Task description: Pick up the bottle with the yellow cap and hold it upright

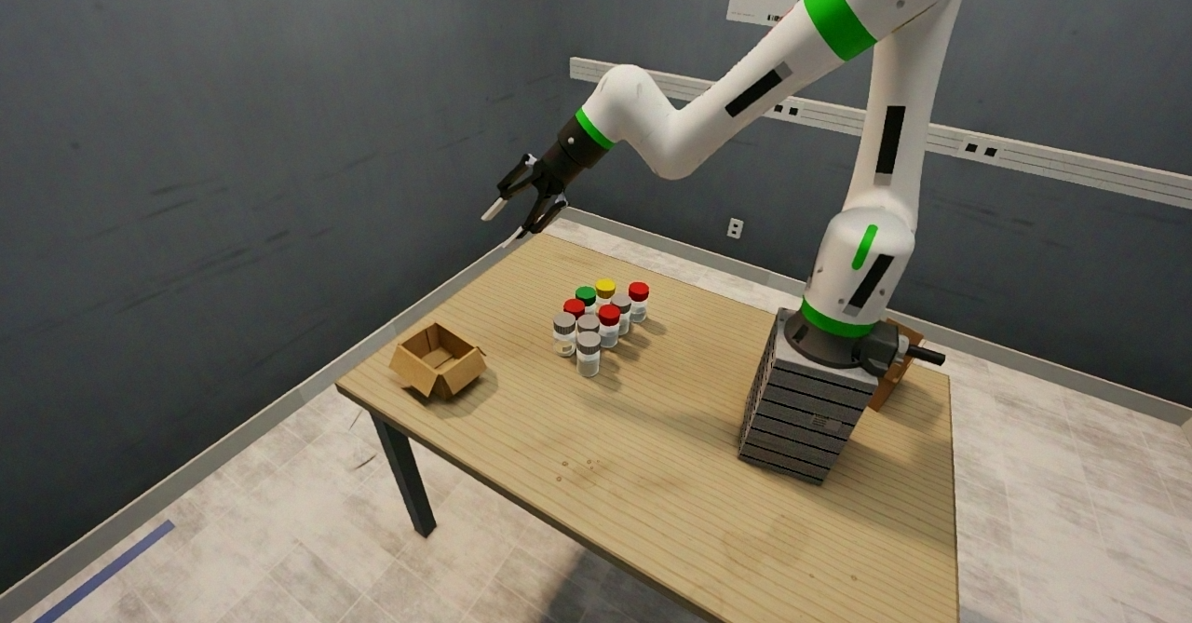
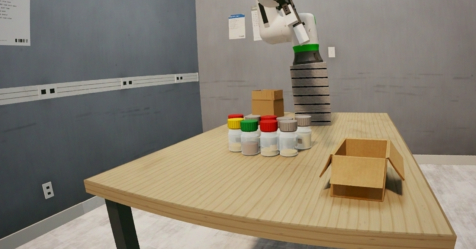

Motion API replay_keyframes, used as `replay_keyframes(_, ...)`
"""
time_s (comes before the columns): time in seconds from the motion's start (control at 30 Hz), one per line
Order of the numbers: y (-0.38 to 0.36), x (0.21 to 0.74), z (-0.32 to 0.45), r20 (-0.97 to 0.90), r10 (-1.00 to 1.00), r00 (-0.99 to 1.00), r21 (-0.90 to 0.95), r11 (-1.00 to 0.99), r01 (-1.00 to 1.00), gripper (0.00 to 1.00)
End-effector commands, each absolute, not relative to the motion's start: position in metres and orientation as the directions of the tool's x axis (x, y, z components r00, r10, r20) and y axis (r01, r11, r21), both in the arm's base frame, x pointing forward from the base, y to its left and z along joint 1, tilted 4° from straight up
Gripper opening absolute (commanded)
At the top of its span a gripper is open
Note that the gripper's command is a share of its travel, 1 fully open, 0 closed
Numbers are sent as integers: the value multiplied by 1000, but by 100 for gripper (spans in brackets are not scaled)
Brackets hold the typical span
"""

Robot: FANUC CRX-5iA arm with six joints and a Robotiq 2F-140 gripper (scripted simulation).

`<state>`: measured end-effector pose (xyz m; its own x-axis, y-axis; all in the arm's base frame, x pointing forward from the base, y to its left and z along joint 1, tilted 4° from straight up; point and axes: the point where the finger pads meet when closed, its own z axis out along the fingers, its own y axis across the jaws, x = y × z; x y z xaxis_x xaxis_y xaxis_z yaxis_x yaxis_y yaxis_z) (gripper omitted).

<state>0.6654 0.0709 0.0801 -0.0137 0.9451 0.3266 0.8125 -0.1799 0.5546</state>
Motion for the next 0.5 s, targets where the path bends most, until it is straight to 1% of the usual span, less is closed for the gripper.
replay_keyframes(0.0,67,668,81,239,958,-158,548,2,836,51)
replay_keyframes(0.13,62,670,80,170,945,-279,524,153,838,51)
replay_keyframes(0.37,62,670,80,170,945,-279,524,153,838,51)
replay_keyframes(0.4,55,666,76,154,943,-295,555,165,816,51)
replay_keyframes(0.47,46,662,72,120,930,-348,529,236,815,51)
